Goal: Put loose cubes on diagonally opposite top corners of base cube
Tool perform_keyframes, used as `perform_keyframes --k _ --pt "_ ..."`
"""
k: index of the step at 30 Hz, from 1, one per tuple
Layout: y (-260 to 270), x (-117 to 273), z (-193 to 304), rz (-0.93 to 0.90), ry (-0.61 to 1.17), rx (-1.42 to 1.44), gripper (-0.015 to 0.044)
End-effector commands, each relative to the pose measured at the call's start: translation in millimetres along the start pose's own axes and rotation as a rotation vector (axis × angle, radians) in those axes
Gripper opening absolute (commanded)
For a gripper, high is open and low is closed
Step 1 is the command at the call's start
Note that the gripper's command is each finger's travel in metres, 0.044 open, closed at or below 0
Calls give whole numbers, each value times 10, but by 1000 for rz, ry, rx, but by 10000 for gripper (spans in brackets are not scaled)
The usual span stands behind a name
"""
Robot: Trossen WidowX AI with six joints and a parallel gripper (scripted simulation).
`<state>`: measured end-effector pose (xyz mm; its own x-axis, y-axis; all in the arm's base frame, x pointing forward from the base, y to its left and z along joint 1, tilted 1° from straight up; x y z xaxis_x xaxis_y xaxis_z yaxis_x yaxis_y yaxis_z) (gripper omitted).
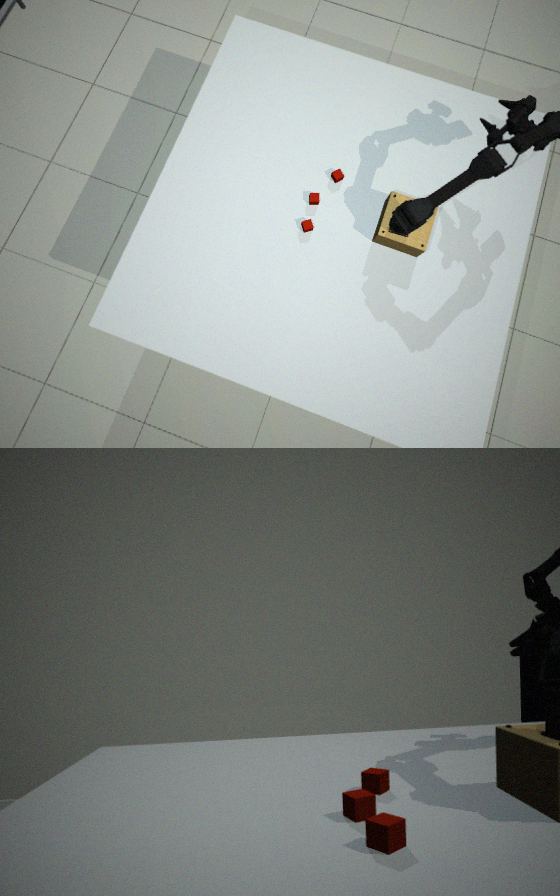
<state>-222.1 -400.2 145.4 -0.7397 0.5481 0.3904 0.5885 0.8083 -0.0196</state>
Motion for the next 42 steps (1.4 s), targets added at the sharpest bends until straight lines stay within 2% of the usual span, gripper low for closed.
perform_keyframes --k 1,5,6,15,24,33,42 --pt "3 -7 0 -2 4 -1 374" --pt "93 -214 -47 -57 75 -14 269" --pt "138 -319 -86 -83 92 -10 265" --pt "663 -1175 -399 -302 258 48 265" --pt "1355 -1831 -624 -480 432 141 265" --pt "2134 -2270 -754 -613 604 269 265" --pt "2929 -2497 -794 -699 761 432 265"
Point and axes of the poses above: the point midway between the two fingers, 35 mm back from their tips, its own x axis back along the fingers, its own y axis across the jaws, z = x × y, the point moved 3 cm from there along x, back along the fingers, and after that the axes turned 14 degrees about -x, right-handed, at the moved point
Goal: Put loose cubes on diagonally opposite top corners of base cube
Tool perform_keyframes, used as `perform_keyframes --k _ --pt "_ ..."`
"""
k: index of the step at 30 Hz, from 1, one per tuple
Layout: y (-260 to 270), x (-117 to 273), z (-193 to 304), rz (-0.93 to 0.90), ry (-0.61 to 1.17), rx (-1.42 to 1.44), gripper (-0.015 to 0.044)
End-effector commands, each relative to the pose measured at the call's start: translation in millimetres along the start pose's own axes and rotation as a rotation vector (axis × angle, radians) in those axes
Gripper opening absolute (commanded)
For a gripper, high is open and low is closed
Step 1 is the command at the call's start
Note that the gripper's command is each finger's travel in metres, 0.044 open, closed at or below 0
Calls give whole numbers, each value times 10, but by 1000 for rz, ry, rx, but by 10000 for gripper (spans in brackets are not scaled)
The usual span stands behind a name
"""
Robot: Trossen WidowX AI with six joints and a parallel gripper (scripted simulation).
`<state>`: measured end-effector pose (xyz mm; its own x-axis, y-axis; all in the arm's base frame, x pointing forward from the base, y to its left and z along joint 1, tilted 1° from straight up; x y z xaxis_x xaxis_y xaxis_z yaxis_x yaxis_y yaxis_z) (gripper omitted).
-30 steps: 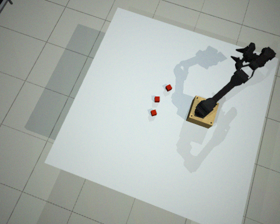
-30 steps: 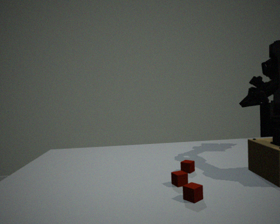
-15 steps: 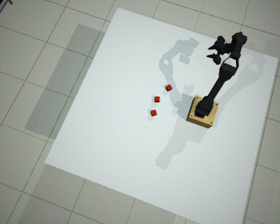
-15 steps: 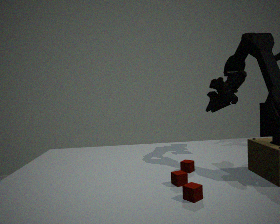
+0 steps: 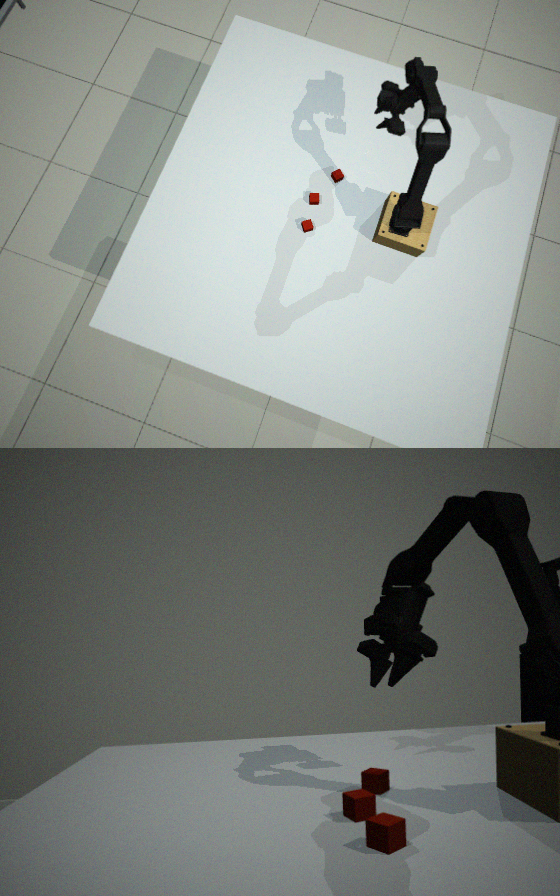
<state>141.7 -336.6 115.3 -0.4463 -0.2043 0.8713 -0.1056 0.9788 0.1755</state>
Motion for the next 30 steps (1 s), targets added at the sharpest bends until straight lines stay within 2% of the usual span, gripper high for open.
perform_keyframes --k 1,12,24,30 --pt "221 -171 -224 -14 88 60 265" --pt "871 -619 -647 -20 301 236 265" --pt "1621 -971 -839 52 484 446 265" --pt "1711 -1005 -846 65 501 474 265"
Point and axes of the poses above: the point midway between the two fingers, 35 mm back from their tips, its own x axis back along the fingers, its own y axis across the jaws, z = x × y, the point moved 3 cm from there along x, back along the fingers, and after that the axes turned 14 degrees about -x, right-handed, at the moved point
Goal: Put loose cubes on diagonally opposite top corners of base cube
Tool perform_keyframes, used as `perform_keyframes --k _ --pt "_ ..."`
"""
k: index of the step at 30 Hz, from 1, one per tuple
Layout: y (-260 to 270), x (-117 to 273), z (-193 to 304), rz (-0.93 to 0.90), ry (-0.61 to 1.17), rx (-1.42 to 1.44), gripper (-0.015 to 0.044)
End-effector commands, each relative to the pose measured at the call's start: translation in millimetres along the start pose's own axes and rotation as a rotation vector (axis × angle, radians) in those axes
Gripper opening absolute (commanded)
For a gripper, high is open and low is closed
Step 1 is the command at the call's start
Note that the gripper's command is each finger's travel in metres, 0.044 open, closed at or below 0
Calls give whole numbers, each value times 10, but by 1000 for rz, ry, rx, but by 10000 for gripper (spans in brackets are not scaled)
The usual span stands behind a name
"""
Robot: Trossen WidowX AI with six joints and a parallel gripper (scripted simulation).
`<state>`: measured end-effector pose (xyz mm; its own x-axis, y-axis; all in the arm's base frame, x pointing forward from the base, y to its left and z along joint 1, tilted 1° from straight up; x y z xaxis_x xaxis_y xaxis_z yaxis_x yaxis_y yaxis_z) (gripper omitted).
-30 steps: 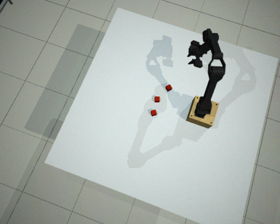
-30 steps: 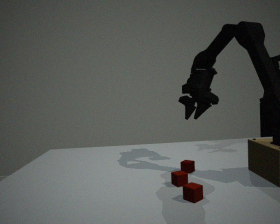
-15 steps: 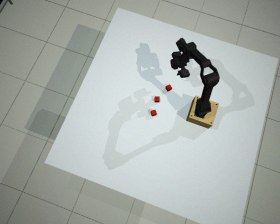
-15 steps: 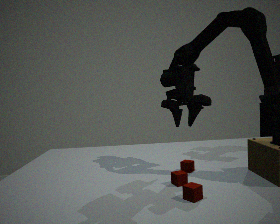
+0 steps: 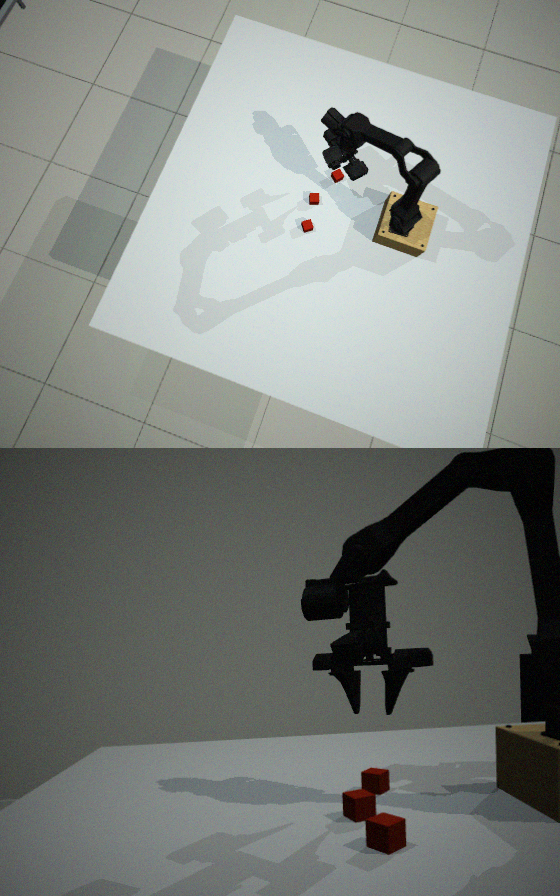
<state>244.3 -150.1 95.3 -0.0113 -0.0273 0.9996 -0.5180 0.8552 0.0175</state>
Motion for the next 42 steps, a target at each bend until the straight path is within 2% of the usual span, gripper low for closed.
perform_keyframes --k 1,8,42 --pt "24 -5 -10 22 12 3 265" --pt "13 -595 -2 22 12 3 265" --pt "8 -1086 7 21 12 3 265"
Point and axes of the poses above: the point midway between the two fingers, 35 mm back from their tips, its own x axis back along the fingers, its own y axis across the jaws, z = x × y, the point moved 3 cm from there along x, back along the fingers, and after that the axes turned 14 degrees about -x, right-handed, at the moved point
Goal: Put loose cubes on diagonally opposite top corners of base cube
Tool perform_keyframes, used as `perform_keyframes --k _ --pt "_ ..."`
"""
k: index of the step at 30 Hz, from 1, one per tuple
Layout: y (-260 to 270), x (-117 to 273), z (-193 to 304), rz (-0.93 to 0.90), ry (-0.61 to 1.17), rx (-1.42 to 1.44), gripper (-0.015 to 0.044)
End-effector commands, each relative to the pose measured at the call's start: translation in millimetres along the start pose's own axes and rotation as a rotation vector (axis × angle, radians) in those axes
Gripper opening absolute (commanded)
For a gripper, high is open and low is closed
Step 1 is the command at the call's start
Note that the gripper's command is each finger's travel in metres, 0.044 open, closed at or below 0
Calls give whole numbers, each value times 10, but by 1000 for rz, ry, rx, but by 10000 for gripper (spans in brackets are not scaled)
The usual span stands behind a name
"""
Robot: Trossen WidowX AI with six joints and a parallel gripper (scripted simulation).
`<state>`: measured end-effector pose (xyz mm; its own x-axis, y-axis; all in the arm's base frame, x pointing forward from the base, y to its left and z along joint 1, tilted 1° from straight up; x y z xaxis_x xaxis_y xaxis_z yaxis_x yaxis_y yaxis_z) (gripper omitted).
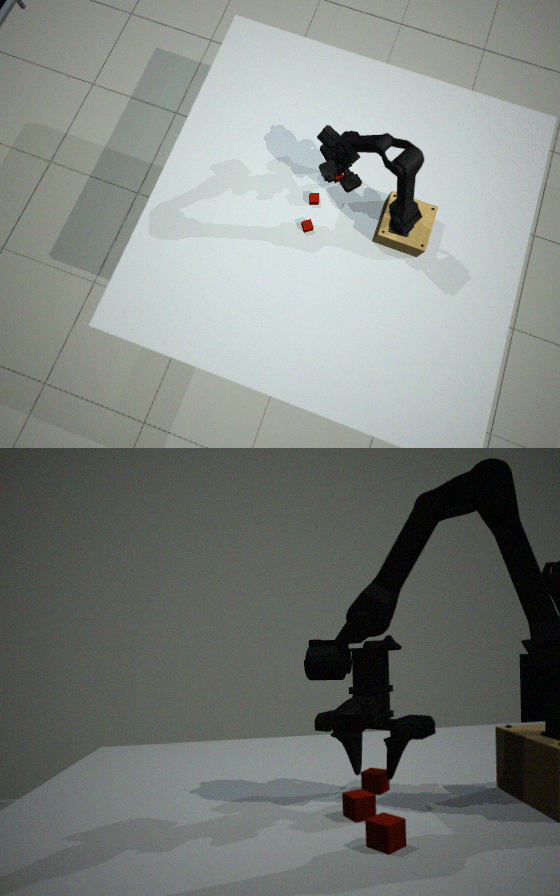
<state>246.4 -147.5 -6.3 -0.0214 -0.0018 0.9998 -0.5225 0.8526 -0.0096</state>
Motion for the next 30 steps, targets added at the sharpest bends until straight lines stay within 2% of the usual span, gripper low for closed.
perform_keyframes --k 1,7,13,30 --pt "16 -71 14 -6 8 -3 265" --pt "16 -71 14 -6 8 -3 107" --pt "8 -30 9 -6 8 -3 105" --pt "-45 478 -20 -5 7 -3 105"
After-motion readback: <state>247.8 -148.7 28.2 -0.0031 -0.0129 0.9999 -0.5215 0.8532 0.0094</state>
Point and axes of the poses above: the point midway between the two fingers, 35 mm back from their tips, its own x axis back along the fingers, its own y axis across the jaws, z = x × y, the point moved 3 cm from there along x, back along the fingers, and after that the axes turned 14 degrees about -x, right-handed, at the moved point
